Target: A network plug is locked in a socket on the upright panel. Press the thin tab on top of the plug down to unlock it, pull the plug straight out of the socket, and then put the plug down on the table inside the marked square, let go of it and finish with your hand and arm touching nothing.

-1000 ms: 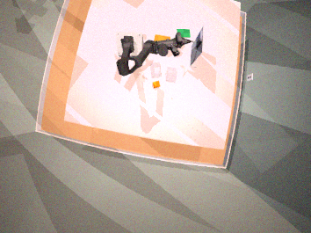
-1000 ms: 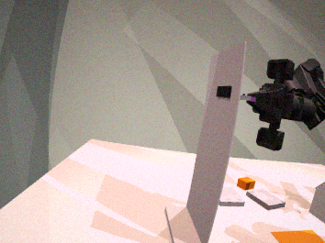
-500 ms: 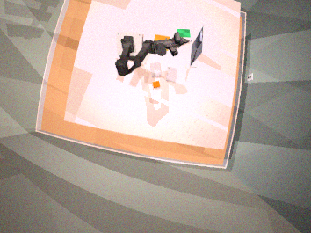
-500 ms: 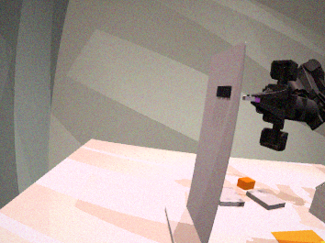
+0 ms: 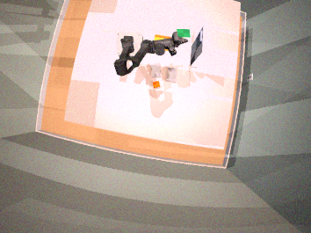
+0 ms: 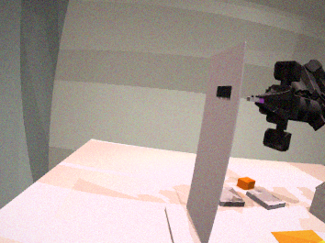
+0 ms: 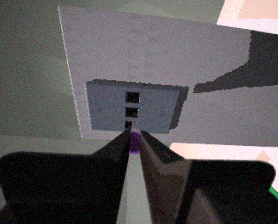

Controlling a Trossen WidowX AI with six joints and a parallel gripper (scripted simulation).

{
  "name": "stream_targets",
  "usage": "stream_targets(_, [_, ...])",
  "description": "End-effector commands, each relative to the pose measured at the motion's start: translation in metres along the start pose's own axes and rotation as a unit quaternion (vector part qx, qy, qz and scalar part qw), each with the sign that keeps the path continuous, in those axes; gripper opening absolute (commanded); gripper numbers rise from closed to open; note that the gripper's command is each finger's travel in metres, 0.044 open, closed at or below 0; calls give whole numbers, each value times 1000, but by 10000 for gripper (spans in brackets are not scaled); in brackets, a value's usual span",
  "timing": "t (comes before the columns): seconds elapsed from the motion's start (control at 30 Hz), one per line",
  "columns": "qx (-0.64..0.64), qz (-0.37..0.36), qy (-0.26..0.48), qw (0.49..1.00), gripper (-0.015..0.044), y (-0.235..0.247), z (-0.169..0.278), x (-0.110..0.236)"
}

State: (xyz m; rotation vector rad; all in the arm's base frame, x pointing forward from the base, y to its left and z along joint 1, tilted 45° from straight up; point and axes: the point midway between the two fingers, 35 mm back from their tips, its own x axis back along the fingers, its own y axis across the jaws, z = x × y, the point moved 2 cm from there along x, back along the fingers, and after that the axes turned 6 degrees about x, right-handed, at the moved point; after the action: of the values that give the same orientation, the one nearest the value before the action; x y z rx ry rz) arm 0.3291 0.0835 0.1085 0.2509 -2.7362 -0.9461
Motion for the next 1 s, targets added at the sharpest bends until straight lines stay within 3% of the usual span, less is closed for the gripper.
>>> stream_targets(0.0, [-2,2,-2,1000,0,-1,1,3])
stream_targets(0.97, [-1,2,-1,1000,0,42,-1,19])
